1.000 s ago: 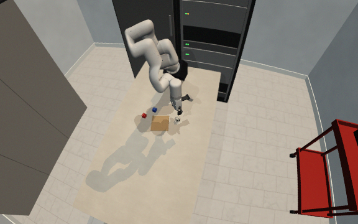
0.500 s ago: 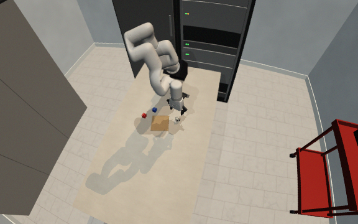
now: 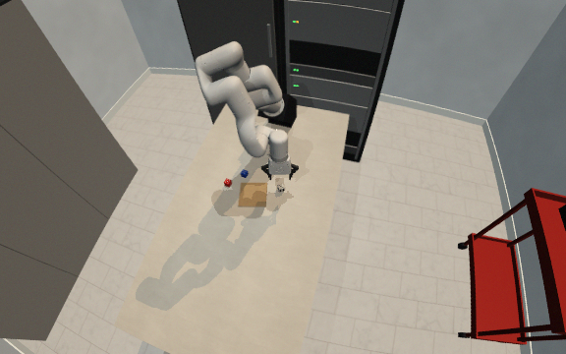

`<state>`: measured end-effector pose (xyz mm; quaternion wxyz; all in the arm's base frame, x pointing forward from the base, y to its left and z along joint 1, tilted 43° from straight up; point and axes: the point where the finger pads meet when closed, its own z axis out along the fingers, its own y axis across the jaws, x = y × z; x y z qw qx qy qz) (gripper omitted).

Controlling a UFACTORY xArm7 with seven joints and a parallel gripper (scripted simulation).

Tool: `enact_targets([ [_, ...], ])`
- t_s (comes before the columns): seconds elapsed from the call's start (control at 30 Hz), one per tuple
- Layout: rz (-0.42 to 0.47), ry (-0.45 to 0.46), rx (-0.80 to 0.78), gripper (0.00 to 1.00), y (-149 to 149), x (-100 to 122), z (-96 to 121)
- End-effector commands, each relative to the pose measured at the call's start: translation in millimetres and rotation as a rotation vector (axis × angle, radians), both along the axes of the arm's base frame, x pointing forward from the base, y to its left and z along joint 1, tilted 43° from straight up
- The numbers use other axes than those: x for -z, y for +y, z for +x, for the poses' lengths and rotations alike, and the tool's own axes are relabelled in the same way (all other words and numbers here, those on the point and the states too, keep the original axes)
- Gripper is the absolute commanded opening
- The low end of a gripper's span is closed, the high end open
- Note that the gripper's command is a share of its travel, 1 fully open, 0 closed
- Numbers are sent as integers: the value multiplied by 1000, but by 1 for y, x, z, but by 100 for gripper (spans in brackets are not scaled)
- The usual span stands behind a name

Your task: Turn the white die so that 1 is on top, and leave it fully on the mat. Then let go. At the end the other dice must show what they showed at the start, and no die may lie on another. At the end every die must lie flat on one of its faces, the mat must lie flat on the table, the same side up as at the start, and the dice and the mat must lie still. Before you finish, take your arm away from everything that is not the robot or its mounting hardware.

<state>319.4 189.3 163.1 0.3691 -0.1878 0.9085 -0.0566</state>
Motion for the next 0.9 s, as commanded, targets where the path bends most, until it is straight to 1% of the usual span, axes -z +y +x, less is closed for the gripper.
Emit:
enact_targets([
  [0.0,-88,5,-102,100,1,3,3],
  [0.03,-129,4,-147,100,1,5,4],
  [0.07,-130,4,-147,100,1,5,4],
  [0.13,-181,3,-204,100,0,7,5],
  [0.23,-198,2,-222,100,0,8,6],
  [0.27,-198,2,-222,47,0,8,6],
  [0.87,-198,2,-222,47,0,8,6],
])
